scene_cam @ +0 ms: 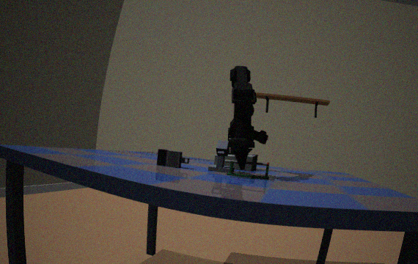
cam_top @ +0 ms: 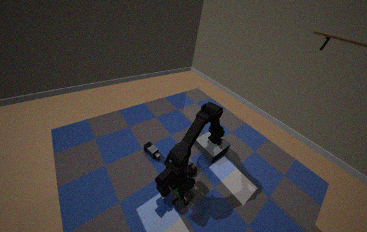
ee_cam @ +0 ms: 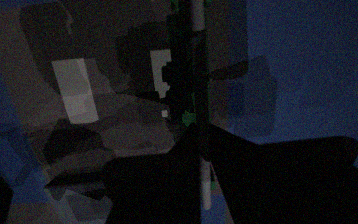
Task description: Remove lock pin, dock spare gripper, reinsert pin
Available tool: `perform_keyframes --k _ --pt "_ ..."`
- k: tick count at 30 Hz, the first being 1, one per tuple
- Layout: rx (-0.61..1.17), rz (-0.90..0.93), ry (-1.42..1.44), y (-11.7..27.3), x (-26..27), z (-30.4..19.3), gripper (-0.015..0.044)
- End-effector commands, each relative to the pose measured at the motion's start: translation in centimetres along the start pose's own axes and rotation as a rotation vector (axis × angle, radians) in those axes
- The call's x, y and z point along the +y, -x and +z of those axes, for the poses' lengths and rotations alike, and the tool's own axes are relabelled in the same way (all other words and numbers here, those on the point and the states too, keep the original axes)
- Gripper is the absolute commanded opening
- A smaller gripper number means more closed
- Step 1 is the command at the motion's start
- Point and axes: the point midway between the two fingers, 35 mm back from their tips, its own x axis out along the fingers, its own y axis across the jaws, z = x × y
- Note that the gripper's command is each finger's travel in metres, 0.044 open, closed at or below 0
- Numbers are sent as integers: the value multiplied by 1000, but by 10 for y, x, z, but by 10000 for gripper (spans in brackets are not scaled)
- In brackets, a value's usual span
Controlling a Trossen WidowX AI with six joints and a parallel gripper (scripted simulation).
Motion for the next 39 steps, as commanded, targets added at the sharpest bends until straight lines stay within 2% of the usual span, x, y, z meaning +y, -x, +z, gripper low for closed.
perform_keyframes --k 1,11,16,39 --pt "0 0 0 0 0 0 53" --pt "0 0 0 0 0 0 315" --pt "1 6 0 13 1 1 440" --pt "6 34 10 60 8 5 440"
